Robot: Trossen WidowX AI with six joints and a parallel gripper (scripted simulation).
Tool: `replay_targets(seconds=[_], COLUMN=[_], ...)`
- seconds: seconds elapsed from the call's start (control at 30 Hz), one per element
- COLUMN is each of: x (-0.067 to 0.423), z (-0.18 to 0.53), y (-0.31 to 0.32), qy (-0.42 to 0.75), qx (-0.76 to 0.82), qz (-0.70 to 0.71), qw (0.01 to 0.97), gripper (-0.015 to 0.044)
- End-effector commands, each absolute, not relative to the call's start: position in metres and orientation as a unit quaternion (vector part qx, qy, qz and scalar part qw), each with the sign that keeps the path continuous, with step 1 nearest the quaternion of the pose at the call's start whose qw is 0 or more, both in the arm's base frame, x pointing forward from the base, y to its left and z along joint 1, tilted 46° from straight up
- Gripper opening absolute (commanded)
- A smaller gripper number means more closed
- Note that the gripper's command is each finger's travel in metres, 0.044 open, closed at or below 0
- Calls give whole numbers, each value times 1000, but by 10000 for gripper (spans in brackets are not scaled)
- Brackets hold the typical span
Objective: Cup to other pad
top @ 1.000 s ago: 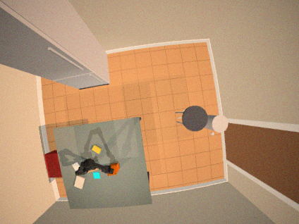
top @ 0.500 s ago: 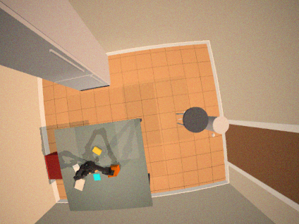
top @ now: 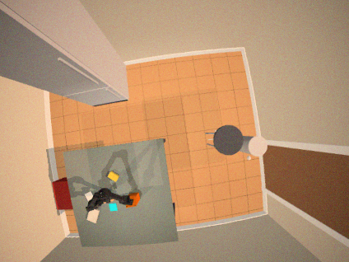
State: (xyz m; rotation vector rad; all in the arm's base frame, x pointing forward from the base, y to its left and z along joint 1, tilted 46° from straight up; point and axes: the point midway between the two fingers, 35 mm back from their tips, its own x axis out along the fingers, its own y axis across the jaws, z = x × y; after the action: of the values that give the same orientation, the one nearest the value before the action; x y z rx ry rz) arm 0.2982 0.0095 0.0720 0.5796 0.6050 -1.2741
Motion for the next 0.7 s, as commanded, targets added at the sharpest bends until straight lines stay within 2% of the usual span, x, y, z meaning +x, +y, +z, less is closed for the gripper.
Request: replay_targets(seconds=[0.0, 0.67], x=[298, 286], z=[72, 43], y=[9, 42], qy=[275, 275], qx=[261, 266], qz=[-577, -577], qw=[724, 721], gripper=[0, 0])
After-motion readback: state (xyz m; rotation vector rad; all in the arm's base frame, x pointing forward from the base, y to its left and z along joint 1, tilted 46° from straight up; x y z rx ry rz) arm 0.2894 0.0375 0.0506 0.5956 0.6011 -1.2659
